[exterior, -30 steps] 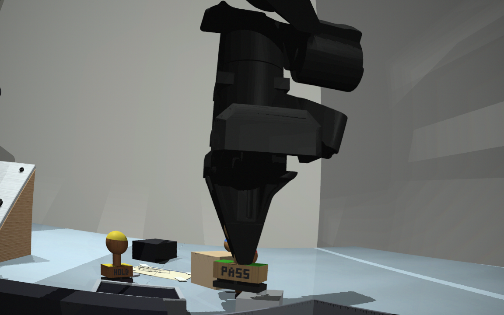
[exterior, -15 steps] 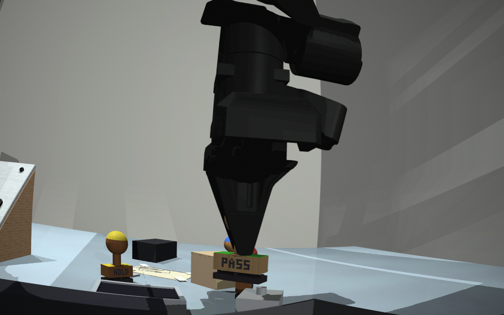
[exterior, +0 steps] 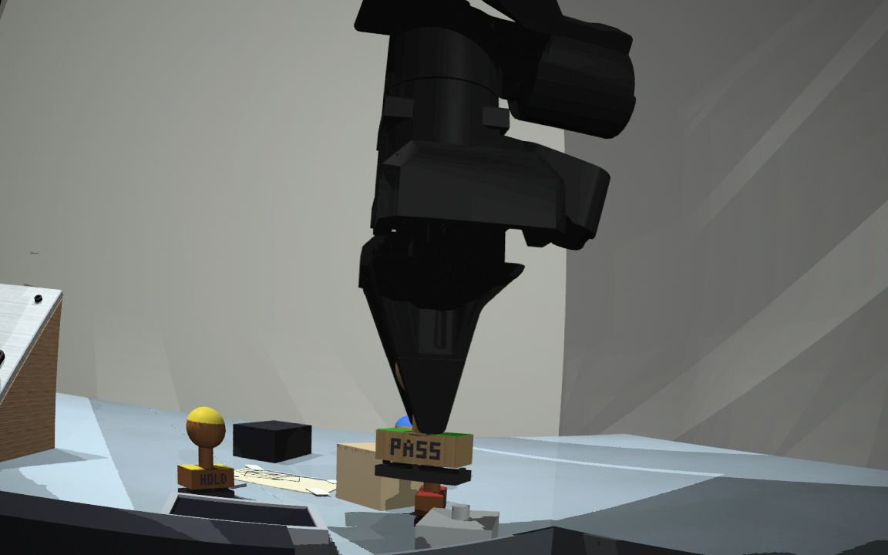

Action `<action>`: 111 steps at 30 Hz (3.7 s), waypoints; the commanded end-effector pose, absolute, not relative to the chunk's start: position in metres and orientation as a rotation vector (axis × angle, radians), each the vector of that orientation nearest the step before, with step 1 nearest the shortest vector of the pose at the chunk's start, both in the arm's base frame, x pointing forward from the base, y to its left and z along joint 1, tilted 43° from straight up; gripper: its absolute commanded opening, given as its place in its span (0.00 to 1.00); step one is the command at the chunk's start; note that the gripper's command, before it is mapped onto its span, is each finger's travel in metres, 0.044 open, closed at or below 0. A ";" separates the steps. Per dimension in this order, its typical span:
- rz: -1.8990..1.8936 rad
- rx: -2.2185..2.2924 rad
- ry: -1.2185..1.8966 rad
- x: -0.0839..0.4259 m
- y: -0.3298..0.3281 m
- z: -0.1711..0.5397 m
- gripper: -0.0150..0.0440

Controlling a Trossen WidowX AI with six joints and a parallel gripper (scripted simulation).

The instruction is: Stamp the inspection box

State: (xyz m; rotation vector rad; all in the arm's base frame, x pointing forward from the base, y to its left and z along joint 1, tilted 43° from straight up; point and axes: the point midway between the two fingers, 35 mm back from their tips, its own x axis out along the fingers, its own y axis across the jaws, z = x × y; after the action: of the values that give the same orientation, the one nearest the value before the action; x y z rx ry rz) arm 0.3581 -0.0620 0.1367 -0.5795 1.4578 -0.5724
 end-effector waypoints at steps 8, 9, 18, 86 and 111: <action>-0.573 -0.570 1.457 0.357 -0.058 0.140 0.25; -0.573 -0.570 1.457 0.357 -0.058 0.141 0.25; -0.572 -0.569 1.457 0.357 -0.055 0.144 0.25; -0.566 -0.568 1.463 0.268 -0.026 0.096 0.25; -0.567 -0.568 1.462 0.268 -0.037 0.085 0.25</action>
State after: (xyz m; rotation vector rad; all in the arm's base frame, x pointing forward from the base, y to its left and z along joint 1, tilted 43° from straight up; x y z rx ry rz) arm 0.2686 -0.0349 0.0862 -0.5596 1.4584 -0.5675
